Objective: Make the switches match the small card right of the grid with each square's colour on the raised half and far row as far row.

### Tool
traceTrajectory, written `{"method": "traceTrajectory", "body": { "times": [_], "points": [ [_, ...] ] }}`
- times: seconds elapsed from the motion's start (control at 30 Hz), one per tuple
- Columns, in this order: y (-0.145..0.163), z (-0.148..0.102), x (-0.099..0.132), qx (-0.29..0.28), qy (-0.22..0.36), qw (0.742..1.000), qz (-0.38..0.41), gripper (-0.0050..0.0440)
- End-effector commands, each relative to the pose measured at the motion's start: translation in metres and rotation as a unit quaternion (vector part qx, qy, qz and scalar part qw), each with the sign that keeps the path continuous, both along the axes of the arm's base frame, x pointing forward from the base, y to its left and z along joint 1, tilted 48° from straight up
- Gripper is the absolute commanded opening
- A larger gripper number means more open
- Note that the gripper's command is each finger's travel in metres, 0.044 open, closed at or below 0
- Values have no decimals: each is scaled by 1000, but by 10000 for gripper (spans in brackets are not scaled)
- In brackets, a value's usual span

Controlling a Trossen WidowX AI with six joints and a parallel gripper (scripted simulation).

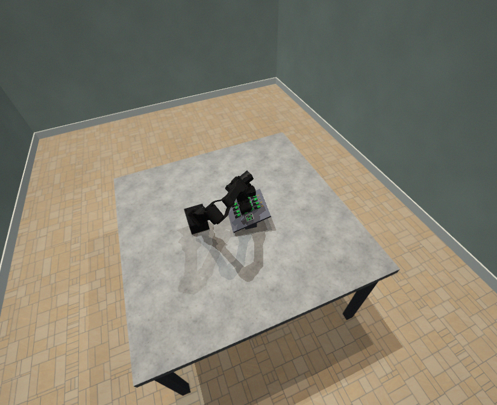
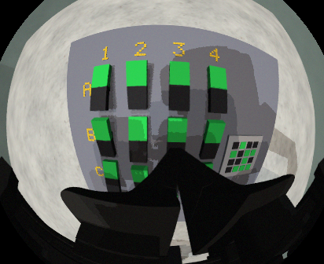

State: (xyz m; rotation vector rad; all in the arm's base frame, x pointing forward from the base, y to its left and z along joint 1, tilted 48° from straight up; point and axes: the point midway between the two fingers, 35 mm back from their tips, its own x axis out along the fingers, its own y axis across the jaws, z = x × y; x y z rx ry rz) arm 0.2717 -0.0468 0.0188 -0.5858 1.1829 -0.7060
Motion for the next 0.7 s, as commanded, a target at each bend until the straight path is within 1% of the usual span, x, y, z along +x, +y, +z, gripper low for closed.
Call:
{"method": "traceTrajectory", "body": {
  "times": [0.0,0.3,0.37,0.43,0.47,0.57,0.67],
  "points": [
    [-1,0,0,-3,1,1000,0,0],
    [1,0,0,1,0,1000,-1,0],
    [14,9,-1,3,3,1000,-3,0],
    [35,23,1,12,-13,1000,-6,0],
    [39,27,-1,11,-11,1000,-7,0],
    [46,38,-11,0,9,1000,-9,0],
    [47,39,-11,0,9,1000,-10,0]
  ]
}}
